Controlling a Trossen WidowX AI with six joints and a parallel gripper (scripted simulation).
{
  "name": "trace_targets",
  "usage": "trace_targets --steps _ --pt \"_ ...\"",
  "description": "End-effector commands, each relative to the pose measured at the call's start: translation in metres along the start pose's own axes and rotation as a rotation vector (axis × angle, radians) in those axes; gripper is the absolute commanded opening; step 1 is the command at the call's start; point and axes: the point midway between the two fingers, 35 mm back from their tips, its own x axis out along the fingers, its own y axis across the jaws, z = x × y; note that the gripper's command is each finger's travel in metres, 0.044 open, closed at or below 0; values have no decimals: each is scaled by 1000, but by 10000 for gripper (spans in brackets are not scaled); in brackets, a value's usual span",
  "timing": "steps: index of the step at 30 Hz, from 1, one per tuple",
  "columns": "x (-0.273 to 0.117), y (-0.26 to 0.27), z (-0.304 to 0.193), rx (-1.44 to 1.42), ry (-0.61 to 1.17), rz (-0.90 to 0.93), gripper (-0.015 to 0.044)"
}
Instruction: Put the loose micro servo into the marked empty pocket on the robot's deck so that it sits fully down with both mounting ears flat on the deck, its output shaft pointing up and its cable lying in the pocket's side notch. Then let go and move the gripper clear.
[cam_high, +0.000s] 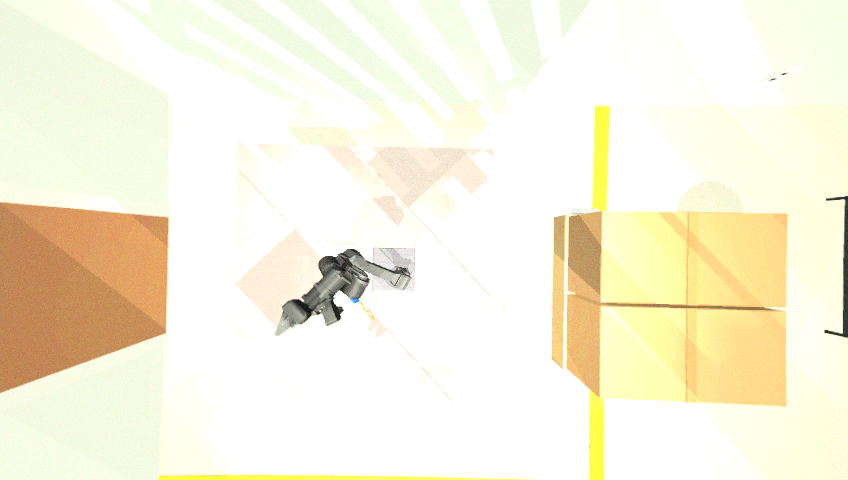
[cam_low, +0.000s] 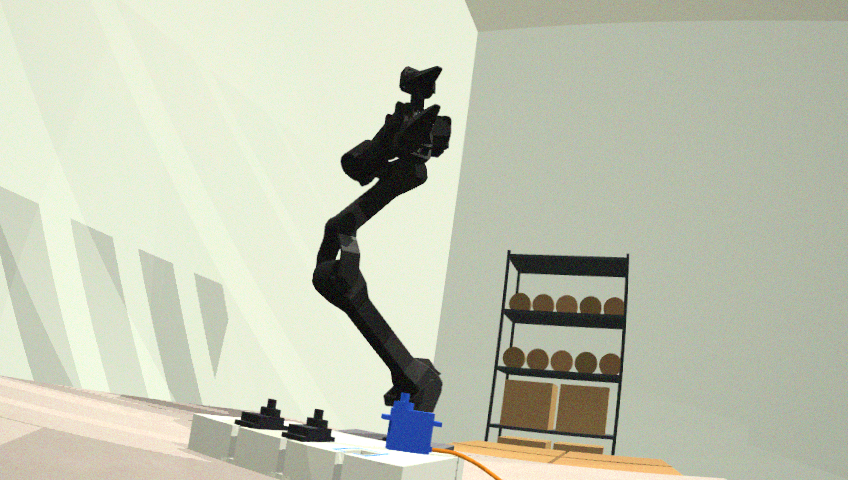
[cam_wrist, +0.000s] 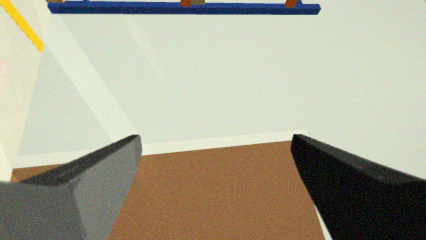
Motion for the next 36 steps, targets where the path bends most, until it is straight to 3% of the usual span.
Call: trace_targets --steps 1,11,36 --pt "0 0 0 -5 2 -1 426" --pt "-8 -15 7 -186 64 -51 440" --pt "-31 -60 42 -993 309 -117 440"
